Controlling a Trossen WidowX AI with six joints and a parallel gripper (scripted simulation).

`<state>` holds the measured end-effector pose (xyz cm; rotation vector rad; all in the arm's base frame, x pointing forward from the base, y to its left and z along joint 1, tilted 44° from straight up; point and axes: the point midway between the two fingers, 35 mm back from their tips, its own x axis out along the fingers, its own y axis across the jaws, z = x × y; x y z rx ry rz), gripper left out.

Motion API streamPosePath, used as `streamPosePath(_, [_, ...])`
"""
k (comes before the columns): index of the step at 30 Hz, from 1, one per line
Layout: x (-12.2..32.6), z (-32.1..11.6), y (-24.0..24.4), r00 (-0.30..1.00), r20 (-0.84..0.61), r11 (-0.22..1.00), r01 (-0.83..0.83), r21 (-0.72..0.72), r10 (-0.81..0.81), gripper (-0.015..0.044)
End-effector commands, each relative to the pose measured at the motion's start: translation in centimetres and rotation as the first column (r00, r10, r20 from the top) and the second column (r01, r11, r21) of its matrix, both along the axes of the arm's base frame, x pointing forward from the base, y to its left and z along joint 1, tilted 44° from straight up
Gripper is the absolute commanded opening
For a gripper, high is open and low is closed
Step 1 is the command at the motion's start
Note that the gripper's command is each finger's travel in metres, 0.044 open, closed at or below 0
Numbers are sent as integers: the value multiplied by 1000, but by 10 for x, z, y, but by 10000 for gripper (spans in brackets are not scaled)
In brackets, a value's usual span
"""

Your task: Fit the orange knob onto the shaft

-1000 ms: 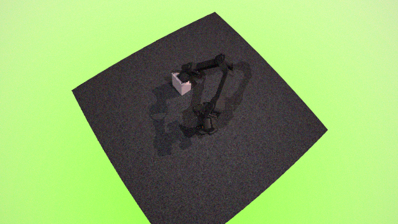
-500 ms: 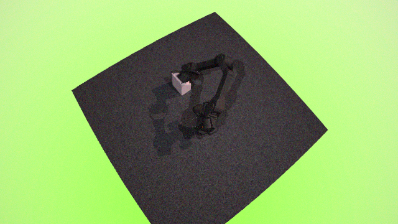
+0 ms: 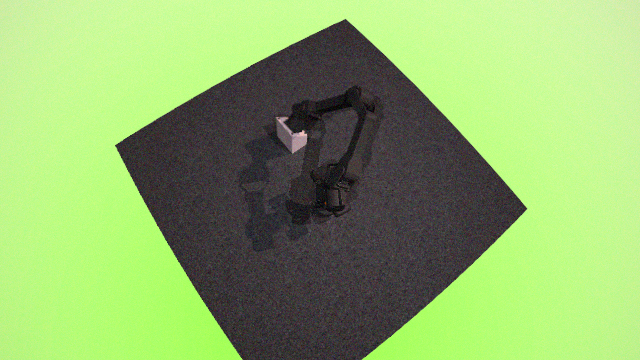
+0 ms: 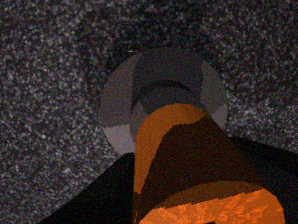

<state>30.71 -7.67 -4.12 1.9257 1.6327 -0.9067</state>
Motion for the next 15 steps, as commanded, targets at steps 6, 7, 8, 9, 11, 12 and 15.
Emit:
streamPosePath(6, [4, -2, -1, 1000, -13, 1000, 19, -3, -19, 0])
streamPosePath(7, [3, -3, -1, 1000, -13, 1000, 19, -3, -19, 0])
streamPosePath(8, [3, -3, -1, 1000, -13, 1000, 19, -3, -19, 0])
streamPosePath(9, [3, -3, -1, 1000, -13, 1000, 19, -3, -19, 0])
streamPosePath(11, [3, -3, -1, 1000, -13, 1000, 19, -3, -19, 0])
streamPosePath(12, [3, -2, -1, 1000, -13, 1000, 19, -3, -19, 0])
streamPosePath(15, [2, -2, -1, 1000, -13, 1000, 19, -3, -19, 0])
